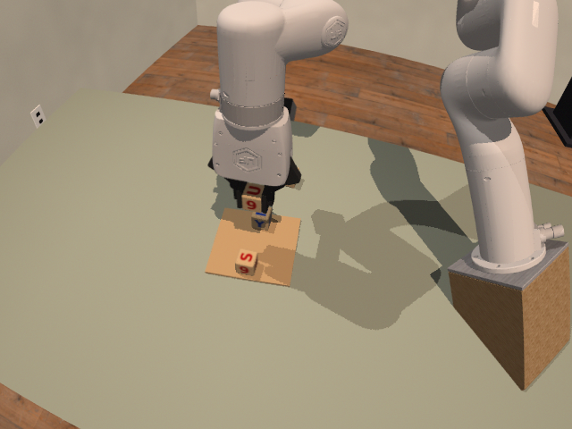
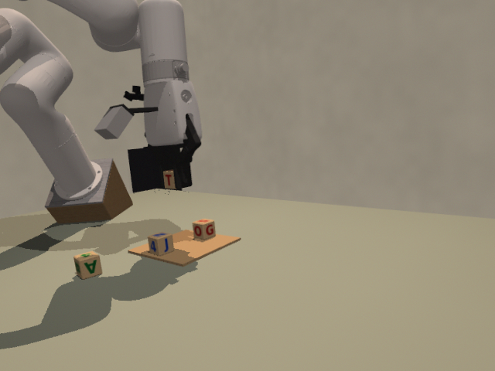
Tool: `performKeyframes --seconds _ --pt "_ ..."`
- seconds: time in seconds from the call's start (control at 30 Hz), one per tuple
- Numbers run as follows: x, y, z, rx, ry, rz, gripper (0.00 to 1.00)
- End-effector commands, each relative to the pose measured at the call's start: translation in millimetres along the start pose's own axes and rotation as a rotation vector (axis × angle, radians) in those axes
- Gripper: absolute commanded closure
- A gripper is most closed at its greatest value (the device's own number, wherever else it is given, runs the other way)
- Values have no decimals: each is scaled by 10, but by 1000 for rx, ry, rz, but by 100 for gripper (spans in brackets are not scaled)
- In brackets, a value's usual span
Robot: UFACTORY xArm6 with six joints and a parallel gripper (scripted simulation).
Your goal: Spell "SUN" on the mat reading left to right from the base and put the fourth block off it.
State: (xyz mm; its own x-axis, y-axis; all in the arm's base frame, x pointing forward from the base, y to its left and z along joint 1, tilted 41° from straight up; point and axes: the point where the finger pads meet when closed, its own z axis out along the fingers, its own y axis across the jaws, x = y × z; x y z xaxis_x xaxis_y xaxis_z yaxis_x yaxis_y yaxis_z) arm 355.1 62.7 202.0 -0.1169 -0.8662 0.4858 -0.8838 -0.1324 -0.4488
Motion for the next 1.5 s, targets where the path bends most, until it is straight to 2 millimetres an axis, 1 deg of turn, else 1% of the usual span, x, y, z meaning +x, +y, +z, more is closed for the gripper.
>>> performKeyframes --seconds 0.0,0.17,0.23,0.37,0.6,0.73,0.8,0.9,1.03,1.47 --pt "-2 -9 22 2 -1 1 73" --pt "-2 -9 149 2 -1 1 73" --pt "-2 -9 149 2 -1 1 73" --pt "-3 -9 320 2 -1 1 73" --pt "-5 -10 681 2 -1 1 73" --pt "-6 -10 832 2 -1 1 73" --pt "-6 -10 832 2 -1 1 73" --pt "-7 -10 903 2 -1 1 73" --pt "-7 -10 944 2 -1 1 73" --pt "-7 -9 949 2 -1 1 73"
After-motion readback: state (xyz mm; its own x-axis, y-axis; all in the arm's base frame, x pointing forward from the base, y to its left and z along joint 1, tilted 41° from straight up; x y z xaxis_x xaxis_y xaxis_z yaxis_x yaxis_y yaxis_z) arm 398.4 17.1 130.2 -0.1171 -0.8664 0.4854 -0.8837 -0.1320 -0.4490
